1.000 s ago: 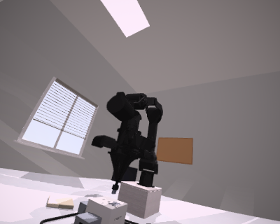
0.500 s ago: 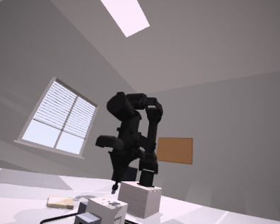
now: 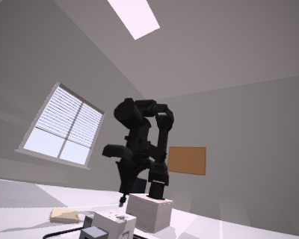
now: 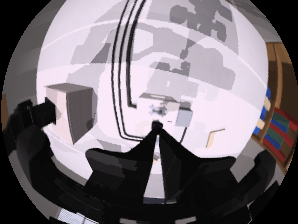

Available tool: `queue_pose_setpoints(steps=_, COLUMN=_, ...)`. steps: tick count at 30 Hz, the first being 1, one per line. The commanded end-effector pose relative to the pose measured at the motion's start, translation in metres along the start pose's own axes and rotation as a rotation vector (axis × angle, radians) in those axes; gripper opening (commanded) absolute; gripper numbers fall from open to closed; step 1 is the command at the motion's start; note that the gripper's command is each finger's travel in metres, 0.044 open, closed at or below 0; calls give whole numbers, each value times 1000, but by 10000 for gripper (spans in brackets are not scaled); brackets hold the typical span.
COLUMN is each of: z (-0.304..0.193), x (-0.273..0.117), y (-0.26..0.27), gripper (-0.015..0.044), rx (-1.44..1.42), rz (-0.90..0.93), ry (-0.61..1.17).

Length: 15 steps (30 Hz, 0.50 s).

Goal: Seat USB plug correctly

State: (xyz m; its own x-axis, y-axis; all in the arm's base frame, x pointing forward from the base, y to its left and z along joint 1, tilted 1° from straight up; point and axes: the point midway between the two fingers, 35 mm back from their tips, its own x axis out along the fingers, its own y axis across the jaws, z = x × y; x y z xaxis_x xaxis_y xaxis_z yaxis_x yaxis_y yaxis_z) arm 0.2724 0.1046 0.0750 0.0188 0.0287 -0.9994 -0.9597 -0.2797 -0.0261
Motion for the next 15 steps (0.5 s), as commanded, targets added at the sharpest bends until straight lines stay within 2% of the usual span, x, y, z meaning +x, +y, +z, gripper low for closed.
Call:
queue_pose_setpoints(steps=1, z=1, x=1, y=0, gripper=0, rx=0, rz=0, ry=-7)
queue_pose_setpoints(steps=15, z=1, x=3, y=0, gripper=0, rx=-1, rz=0, ry=-18)
